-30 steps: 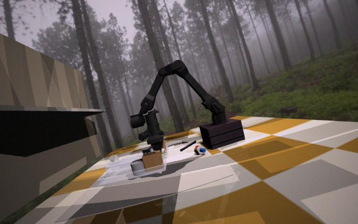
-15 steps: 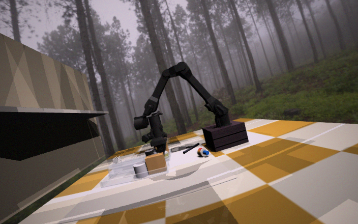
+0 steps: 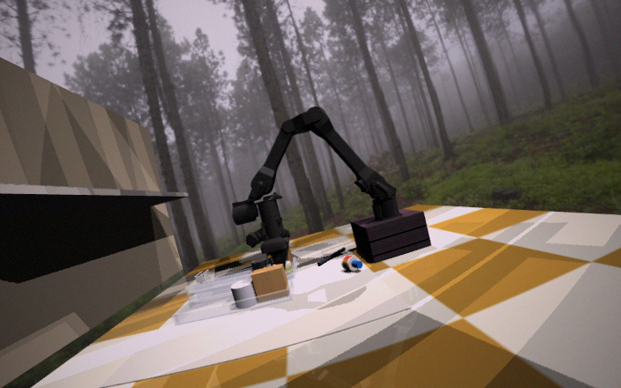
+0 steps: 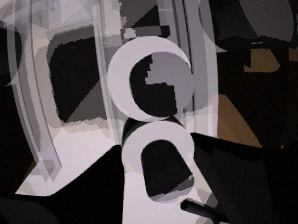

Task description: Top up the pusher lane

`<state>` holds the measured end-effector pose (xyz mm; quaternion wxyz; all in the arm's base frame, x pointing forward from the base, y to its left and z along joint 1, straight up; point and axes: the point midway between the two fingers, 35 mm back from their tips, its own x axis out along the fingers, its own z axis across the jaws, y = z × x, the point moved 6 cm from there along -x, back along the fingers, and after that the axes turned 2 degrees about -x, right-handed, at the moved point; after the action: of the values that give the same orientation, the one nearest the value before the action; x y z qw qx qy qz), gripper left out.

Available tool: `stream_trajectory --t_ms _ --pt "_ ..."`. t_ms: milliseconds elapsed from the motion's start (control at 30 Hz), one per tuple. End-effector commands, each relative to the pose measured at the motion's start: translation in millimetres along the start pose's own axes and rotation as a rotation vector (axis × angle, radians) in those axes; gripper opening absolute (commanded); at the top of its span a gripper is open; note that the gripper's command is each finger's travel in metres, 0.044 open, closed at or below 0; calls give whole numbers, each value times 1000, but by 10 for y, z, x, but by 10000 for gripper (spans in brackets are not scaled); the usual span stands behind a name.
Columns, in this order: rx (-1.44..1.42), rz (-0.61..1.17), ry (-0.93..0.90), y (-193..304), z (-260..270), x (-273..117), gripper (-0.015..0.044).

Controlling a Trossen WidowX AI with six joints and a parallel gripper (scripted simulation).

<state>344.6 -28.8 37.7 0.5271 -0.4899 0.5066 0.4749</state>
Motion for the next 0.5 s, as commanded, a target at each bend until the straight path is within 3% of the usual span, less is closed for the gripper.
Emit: stream_trajectory --t_ms 0,167,467 --pt "-4 0 0 0 0 0 184" --pt "-4 0 0 0 0 0 306" --pt "-4 0 0 -2 0 -201 306"
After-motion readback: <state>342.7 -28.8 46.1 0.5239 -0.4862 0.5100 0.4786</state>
